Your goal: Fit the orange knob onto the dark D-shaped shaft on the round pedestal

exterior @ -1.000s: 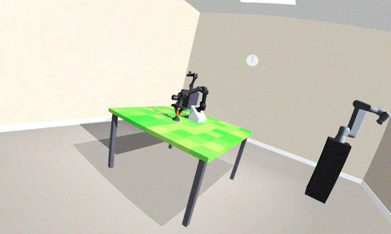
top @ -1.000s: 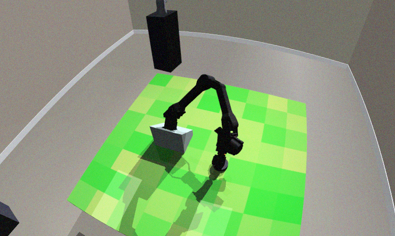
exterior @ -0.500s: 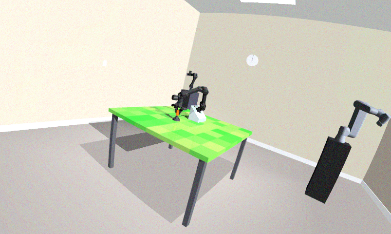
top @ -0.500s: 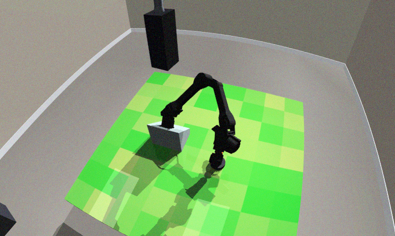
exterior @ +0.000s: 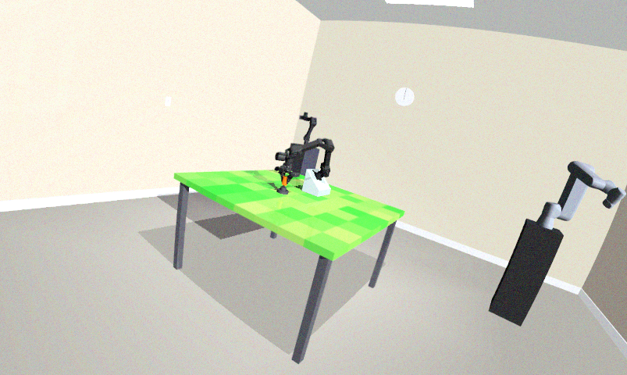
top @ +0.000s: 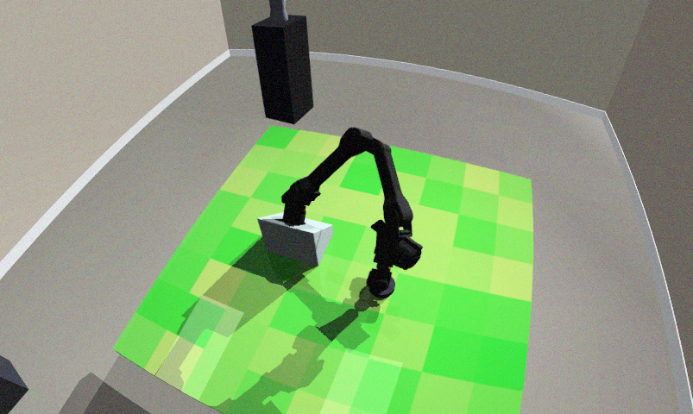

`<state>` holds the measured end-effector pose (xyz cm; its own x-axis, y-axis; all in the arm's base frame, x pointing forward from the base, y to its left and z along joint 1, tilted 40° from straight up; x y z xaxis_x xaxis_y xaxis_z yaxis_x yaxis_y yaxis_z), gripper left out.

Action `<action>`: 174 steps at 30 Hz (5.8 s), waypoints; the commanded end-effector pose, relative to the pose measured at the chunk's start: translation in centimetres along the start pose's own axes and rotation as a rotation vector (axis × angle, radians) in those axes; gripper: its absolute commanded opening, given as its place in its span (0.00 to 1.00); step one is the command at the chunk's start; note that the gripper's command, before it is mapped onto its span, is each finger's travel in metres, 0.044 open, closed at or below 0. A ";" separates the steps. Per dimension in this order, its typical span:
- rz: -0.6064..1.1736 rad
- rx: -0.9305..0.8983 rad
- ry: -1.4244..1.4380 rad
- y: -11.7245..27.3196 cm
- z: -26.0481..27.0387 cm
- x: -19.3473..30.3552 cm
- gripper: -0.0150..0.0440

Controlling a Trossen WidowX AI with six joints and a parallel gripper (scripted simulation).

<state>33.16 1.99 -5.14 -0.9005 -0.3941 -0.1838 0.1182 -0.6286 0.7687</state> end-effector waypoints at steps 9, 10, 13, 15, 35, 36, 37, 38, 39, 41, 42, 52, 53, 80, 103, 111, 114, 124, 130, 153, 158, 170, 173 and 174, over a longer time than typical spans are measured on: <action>-0.004 -0.003 -0.003 -0.1 0.0 0.0 0.25; -0.004 -0.003 -0.003 0.0 0.0 0.0 0.25; -0.004 -0.003 -0.003 0.3 0.0 -0.1 0.25; -0.004 -0.003 -0.003 0.4 0.0 -0.1 0.25; -0.005 -0.003 0.206 0.0 0.0 -0.1 0.25; -0.005 -0.003 0.206 0.0 0.0 -0.1 0.25; -0.005 -0.003 0.206 0.0 0.0 -0.1 0.25; -0.005 -0.003 0.206 -0.1 0.0 -0.1 0.25; -0.005 -0.003 0.206 -0.1 0.0 -0.1 0.25; -0.005 -0.003 0.206 -0.1 0.0 -0.1 0.25; -0.005 -0.003 0.206 -0.1 0.0 -0.1 0.25; -0.005 -0.002 0.293 0.4 0.0 -0.1 0.25; -0.005 -0.002 0.332 0.4 0.0 -0.1 0.25; -0.005 -0.002 0.416 -0.1 0.0 -0.1 0.25; -0.005 -0.002 0.625 0.1 -0.1 0.0 0.25; -0.005 -0.002 0.625 -0.1 0.0 -0.1 0.25; -0.005 -0.002 0.625 0.0 0.0 -0.1 0.25; -0.005 -0.002 0.625 -0.1 0.0 0.0 0.25; -0.005 -0.002 0.625 0.2 0.0 -0.1 0.25; -0.005 -0.001 0.834 -0.1 0.0 -0.1 0.25; -0.005 -0.001 0.834 0.0 0.0 -0.1 0.25; -0.005 -0.001 0.834 -0.1 0.0 -0.1 0.25; -0.005 -0.001 0.834 0.3 -0.1 -0.1 0.25; -0.005 -0.001 0.834 0.3 -0.1 -0.1 0.25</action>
<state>33.22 1.93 -5.12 -0.2983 -0.7595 -0.5780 0.1181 -0.6303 0.7673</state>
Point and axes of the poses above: the point midway between the two fingers, 35 mm back from their tips, its own y axis back along the fingers, its own z axis across the jaws, x = y × z, the point moved 1 cm from there along y, back along the fingers, and after that the axes turned 13 degrees about y, right-handed, at the moved point
